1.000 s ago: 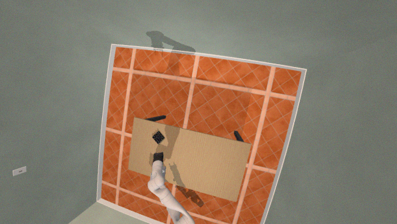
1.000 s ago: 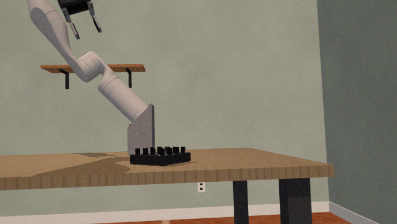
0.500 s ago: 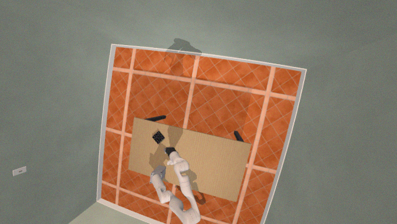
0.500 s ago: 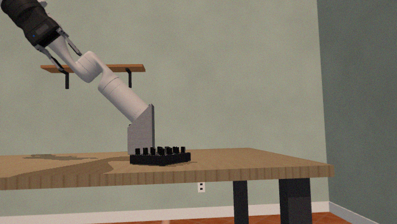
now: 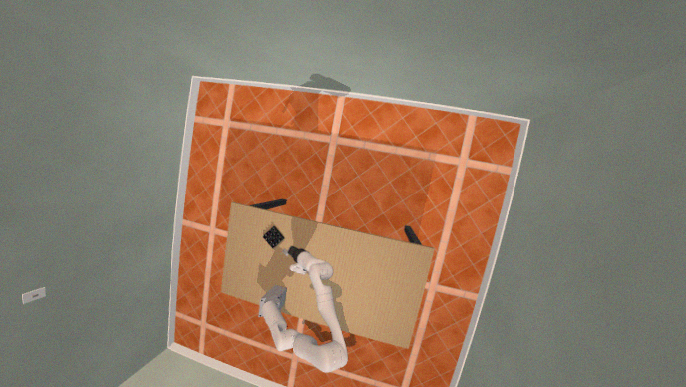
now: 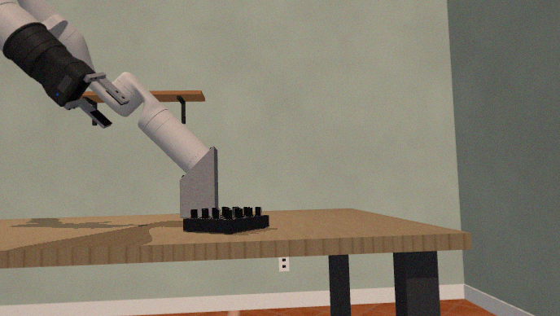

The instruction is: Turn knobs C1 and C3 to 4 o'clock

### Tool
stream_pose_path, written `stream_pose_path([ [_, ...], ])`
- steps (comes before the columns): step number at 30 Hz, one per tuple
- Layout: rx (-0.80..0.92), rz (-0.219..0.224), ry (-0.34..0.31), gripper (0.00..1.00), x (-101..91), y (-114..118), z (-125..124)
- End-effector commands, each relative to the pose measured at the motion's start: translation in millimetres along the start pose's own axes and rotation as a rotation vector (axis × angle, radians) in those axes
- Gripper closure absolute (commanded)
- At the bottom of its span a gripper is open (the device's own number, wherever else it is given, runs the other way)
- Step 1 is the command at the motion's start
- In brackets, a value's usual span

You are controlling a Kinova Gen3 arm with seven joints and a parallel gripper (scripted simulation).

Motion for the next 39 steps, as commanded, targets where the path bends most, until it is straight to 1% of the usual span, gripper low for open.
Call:
stream_pose_path([
  [1, 0.066, -0.021, 0.048, 0.00, 27.6, 19, -8],
  [12, 0.050, -0.022, 0.054, 0.00, 27.4, 18, -10],
  [13, 0.083, -0.028, 0.058, 0.00, 34.6, 23, -10],
  [20, 0.086, -0.031, 0.065, 0.00, 34.9, 23, -12],
  [21, 0.118, -0.038, 0.068, 0.00, 42.0, 27, -12],
  [22, 0.121, -0.038, 0.069, 0.00, 42.6, 28, -13],
  [29, 0.121, -0.040, 0.076, 0.00, 42.3, 27, -14],
  [30, 0.153, -0.048, 0.077, 0.00, 49.4, 32, -15],
  [37, 0.156, -0.051, 0.086, 0.00, 49.6, 32, -17],
  [38, 0.188, -0.059, 0.086, 0.00, 56.7, 36, -17],
  [39, 0.191, -0.060, 0.088, 0.00, 57.2, 36, -18],
])
Point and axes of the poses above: the point where the finger pads meet when closed, its own x axis out along the fingers, its own y axis across the jaws, z = x × y, the point moved 6 cm from there along -x, back along the fingers, and after that the axes turned 7 degrees about -x, right-handed, at the moved point
